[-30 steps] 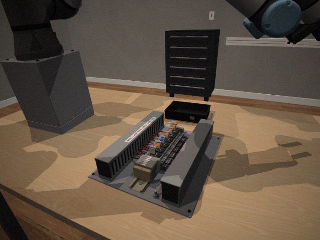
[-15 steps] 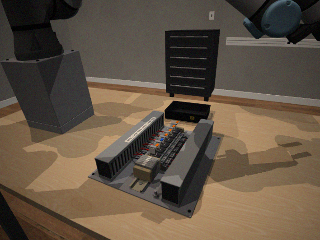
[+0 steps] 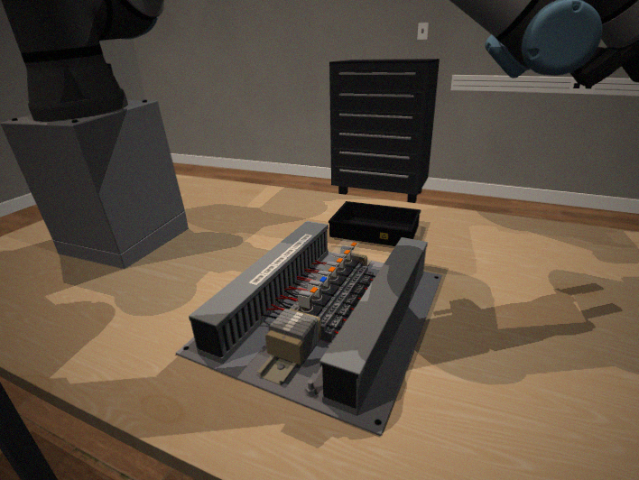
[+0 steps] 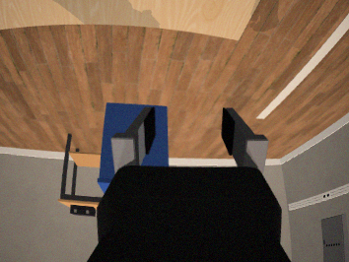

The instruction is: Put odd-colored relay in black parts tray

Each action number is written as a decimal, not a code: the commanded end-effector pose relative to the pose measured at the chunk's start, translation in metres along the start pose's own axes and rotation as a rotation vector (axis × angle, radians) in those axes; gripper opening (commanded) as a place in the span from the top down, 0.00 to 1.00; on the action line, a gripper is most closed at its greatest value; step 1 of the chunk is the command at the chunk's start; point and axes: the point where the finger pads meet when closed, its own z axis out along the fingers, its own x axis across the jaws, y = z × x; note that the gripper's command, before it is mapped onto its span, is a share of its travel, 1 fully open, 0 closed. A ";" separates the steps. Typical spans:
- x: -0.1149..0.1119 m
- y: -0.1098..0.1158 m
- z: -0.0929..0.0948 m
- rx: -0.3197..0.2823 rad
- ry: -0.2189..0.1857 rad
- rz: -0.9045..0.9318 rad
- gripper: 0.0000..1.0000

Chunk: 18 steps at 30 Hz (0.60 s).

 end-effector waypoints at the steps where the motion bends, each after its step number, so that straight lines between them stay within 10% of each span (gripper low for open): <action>1: 0.000 0.002 -0.001 -0.003 0.000 0.000 0.02; 18: -0.002 0.000 -0.002 0.002 -0.002 -0.008 0.02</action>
